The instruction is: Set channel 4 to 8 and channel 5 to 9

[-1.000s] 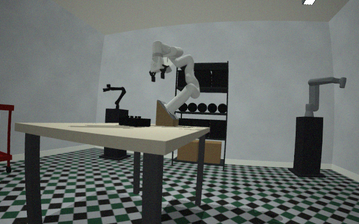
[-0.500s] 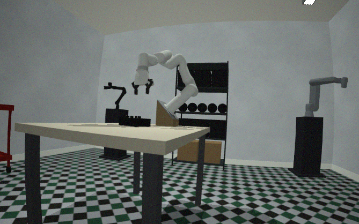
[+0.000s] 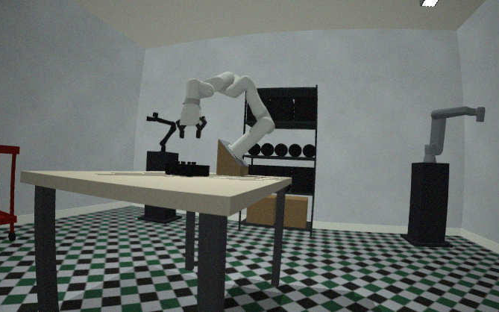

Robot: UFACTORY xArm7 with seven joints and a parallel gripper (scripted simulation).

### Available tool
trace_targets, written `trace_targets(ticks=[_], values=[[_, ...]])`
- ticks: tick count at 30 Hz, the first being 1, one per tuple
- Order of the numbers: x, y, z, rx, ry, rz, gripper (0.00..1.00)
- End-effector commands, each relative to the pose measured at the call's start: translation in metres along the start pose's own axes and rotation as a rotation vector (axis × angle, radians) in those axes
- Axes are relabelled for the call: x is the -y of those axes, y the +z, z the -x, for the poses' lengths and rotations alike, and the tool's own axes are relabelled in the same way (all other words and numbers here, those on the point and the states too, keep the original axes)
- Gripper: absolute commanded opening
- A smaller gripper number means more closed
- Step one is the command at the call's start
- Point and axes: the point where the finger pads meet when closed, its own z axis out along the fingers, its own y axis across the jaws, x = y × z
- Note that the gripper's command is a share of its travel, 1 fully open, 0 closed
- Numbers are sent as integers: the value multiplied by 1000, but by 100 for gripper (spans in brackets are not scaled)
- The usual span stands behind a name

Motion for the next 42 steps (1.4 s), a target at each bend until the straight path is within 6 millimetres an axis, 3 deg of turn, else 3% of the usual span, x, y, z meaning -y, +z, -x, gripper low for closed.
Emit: trace_targets(ticks=[1, 6, 10, 12, 15, 17, 19, 20, 21, 22, 23, 24, 26, 29, 33, 42], values=[[1, -1, 1, 3, 0, -2, 100], [2, -3, 1, 0, 3, -3, 100], [14, -33, 5, -51, 53, -23, 100], [14, -33, 5, -51, 53, -23, 100], [20, -85, 8, -120, 125, -44, 100], [20, -85, 8, -120, 125, -44, 100], [15, -126, 9, -166, 174, -52, 100], [15, -126, 9, -166, 174, -52, 100], [10, -146, 8, -186, 195, -54, 100], [10, -146, 8, -186, 195, -54, 100], [3, -165, 7, -203, 213, -54, 100], [3, -165, 7, -203, 213, -54, 100], [-10, -194, 5, -230, 237, -52, 100], [-10, -194, 5, -230, 237, -52, 100], [-23, -217, 2, -250, 253, -49, 100], [-23, -217, 2, -250, 253, -49, 100]])
